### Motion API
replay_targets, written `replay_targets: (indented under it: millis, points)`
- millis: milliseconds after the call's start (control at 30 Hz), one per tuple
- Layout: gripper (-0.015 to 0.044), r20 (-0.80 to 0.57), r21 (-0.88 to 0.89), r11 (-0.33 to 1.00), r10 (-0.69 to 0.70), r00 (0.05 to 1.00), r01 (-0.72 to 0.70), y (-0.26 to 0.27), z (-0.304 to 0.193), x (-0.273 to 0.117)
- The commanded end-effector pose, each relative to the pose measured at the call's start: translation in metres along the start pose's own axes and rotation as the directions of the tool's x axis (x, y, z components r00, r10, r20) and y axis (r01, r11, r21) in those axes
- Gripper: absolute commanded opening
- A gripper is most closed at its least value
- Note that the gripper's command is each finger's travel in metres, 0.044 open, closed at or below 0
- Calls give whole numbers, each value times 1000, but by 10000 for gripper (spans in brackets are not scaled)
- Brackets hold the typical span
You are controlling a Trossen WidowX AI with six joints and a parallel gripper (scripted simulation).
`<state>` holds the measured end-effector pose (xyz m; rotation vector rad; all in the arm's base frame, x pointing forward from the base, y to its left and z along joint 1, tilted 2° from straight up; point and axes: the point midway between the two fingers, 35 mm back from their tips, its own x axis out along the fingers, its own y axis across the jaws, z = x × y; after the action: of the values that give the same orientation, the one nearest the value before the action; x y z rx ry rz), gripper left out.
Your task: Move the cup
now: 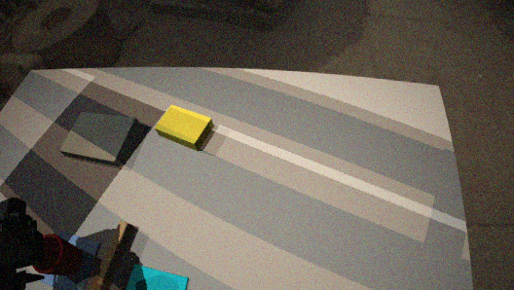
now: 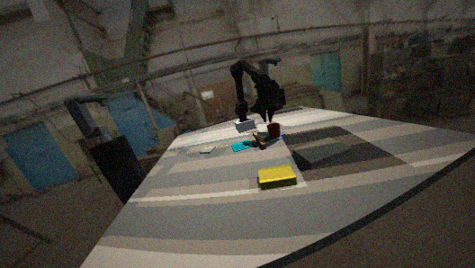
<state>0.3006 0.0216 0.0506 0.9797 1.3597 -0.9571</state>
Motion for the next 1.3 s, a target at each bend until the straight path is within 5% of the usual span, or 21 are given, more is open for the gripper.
replay_targets:
  millis: [0, 1067, 1267]
  points:
    - [148, -6, 3, 1000, -5, 1000, 5, 0, -1, 8]
    - [148, -7, 3, 1000, -5, 1000, 5, -1, -2, 52]
    - [49, -1, 0, 1000, -5, 1000, 5, -1, -2, 50]
